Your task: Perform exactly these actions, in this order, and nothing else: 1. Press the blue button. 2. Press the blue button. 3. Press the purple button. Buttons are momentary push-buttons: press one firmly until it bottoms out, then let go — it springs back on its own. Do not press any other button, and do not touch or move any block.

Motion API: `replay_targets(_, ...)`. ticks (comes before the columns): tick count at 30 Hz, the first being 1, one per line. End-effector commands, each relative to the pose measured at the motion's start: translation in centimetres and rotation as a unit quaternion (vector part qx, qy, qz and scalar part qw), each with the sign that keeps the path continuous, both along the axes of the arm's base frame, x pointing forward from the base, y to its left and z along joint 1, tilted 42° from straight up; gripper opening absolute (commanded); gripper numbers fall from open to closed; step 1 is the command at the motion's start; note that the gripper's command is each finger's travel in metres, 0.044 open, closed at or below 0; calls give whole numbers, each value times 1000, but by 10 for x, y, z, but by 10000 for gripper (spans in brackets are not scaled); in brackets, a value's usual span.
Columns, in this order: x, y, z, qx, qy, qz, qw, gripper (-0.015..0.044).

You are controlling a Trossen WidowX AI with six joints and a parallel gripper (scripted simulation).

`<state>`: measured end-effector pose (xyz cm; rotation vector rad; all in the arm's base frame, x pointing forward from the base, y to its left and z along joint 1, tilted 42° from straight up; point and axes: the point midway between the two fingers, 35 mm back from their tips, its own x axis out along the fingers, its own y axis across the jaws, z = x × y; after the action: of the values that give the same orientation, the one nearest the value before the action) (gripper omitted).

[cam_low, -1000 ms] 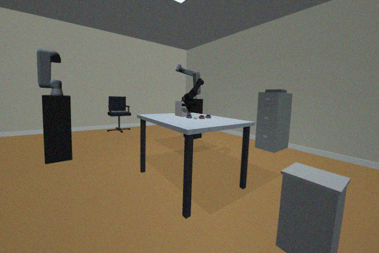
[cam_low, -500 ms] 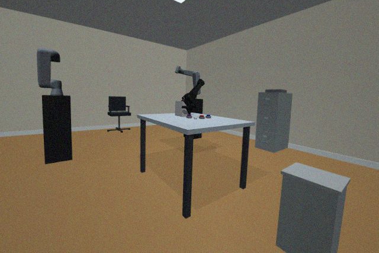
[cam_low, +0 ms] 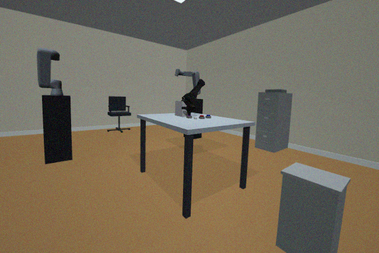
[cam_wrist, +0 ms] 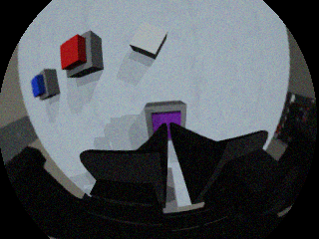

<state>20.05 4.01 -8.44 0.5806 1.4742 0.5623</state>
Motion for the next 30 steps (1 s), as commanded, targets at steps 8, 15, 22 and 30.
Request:
replay_targets(8,0,1,0,2,2,-2,1000,20)
replay_targets(15,-1,-22,25,1,2,-2,1000,20)
replay_targets(22,36,2,71,-12,3,-3,1000,151)
replay_targets(30,57,72,177,-6,-1,-4,1000,361)
